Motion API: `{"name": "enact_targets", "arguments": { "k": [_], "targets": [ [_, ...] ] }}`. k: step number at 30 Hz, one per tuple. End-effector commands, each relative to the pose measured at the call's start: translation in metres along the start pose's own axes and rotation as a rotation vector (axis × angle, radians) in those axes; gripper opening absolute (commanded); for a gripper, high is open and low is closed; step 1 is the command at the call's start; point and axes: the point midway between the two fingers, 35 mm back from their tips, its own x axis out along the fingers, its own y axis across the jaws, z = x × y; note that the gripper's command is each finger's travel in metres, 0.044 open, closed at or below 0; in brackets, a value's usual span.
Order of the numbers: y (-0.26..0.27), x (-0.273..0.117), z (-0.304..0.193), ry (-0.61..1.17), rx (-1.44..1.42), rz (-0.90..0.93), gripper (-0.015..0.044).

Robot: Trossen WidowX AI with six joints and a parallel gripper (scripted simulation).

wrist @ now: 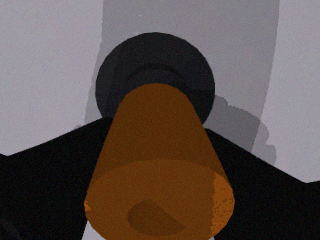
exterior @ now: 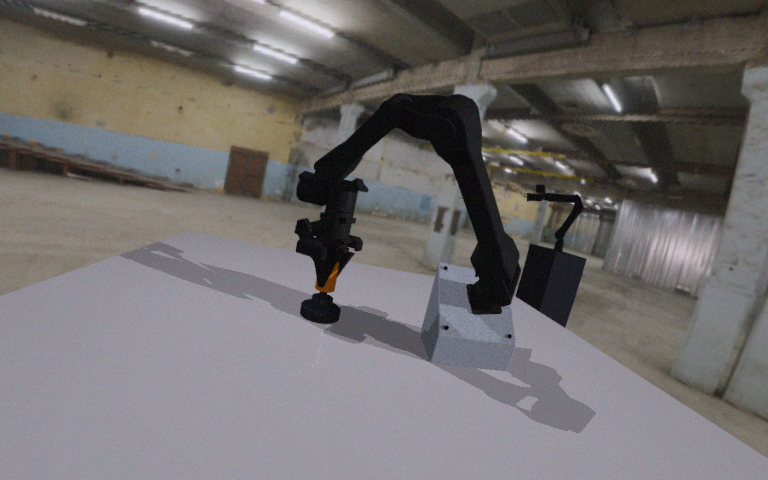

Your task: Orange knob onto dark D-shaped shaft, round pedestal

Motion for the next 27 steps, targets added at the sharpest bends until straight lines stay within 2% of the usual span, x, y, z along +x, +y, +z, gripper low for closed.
{"name": "enact_targets", "arguments": {
  "k": [1,12,19,27],
  "targets": [
    [0.0008,0.0001,0.0006,-0.004,0.002,0.0,0.0],
    [-0.0002,-0.0044,0.0027,-0.004,0.002,-0.001,0.0],
    [-0.0014,-0.0048,0.0043,-0.004,0.201,0.0,0.0],
    [-0.001,-0.003,0.0033,-0.004,0.212,0.0,0.0]
  ]
}}
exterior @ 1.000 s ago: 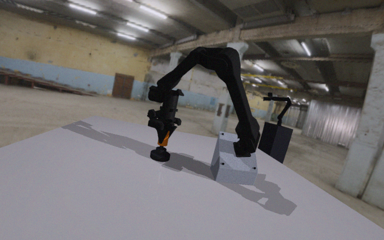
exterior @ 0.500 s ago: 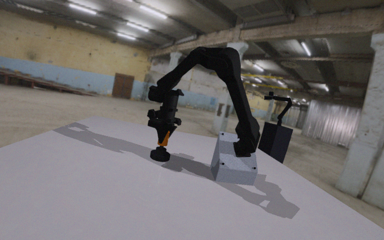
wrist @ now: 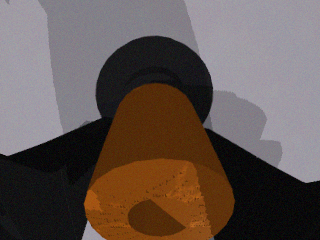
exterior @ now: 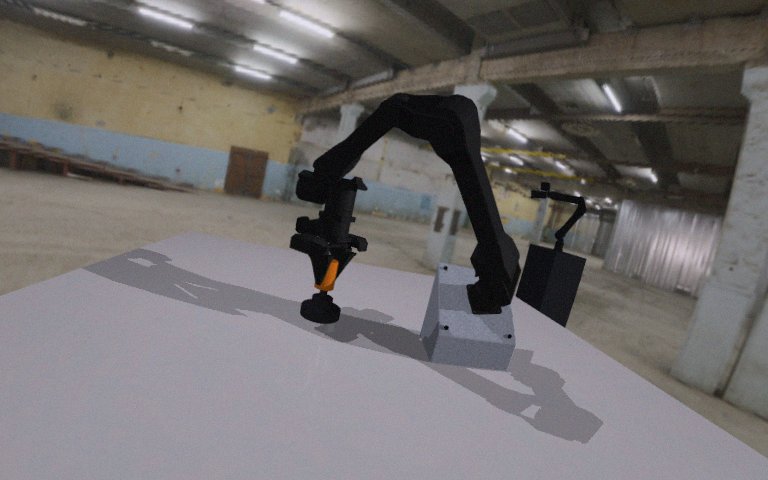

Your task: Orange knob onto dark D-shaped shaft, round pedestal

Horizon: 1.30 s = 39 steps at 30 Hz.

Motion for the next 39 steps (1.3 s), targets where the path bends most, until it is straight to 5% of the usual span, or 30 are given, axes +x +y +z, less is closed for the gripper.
{"name": "enact_targets", "arguments": {
  "k": [1,39],
  "targets": [
    [-0.0006,0.0,0.0004,-0.004,0.012,-0.001,0.0],
    [-0.0002,0.004,-0.0016,-0.004,0.012,-0.001,0.0]
  ]
}}
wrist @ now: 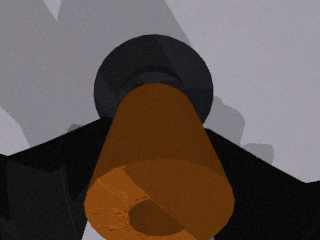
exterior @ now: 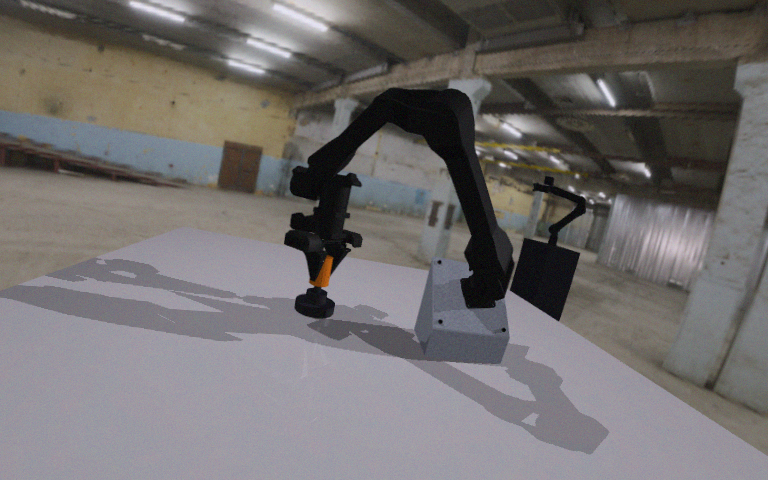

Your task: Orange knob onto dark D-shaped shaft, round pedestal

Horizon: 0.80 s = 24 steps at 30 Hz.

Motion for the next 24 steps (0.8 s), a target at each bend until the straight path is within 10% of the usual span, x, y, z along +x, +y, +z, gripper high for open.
{"name": "enact_targets", "arguments": {
  "k": [1,24],
  "targets": [
    [0.0005,0.0003,0.0,-0.001,0.004,0.001,0.0],
    [0.0004,0.0007,0.0,-0.001,-0.009,0.001,0.0]
  ]
}}
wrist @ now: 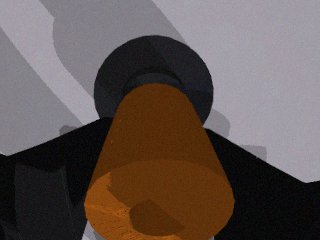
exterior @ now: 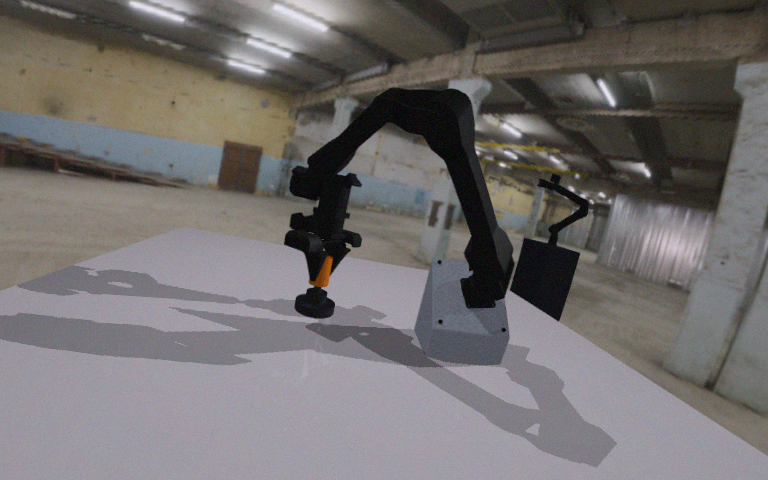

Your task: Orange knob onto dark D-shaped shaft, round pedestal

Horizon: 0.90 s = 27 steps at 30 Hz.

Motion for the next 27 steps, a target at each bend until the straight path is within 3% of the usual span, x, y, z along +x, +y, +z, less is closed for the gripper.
{"name": "enact_targets", "arguments": {
  "k": [1,27],
  "targets": [
    [0.0004,0.0002,-0.0003,0.001,0.006,0.002,0.0],
    [0.0025,-0.0063,0.0001,0.001,0.072,0.002,0.0]
  ]
}}
